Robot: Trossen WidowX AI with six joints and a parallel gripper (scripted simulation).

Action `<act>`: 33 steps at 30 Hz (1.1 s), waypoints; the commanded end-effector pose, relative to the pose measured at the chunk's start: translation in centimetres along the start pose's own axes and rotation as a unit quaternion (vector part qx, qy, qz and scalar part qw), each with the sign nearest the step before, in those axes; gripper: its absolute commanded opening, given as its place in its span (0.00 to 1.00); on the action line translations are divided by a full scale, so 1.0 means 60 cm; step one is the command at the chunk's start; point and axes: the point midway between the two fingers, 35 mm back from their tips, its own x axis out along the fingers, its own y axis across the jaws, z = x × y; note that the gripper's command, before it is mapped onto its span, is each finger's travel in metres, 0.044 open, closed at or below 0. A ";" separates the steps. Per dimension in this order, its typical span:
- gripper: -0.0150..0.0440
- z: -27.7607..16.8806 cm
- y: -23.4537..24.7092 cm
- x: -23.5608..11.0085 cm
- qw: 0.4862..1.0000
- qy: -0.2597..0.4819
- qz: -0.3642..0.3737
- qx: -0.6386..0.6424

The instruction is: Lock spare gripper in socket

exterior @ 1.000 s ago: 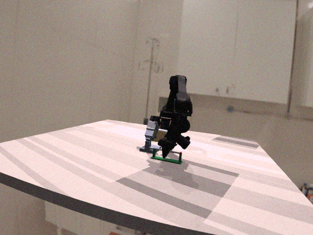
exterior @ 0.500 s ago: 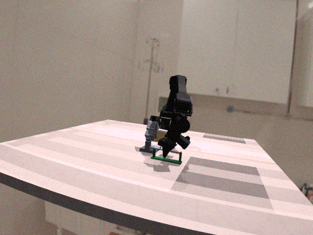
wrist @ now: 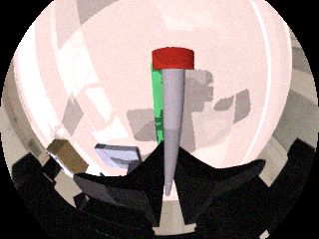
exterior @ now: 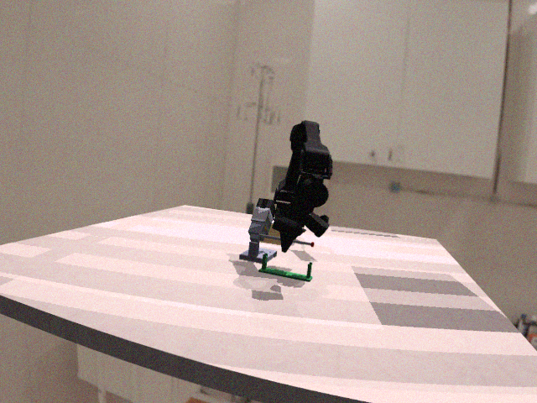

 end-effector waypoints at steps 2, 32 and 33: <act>0.25 -0.009 -0.001 -0.033 1.000 -0.001 -0.007 0.000; 0.25 -0.007 0.064 -0.045 1.000 -0.002 -0.001 0.001; 0.25 -0.007 0.068 -0.047 1.000 -0.002 -0.001 0.001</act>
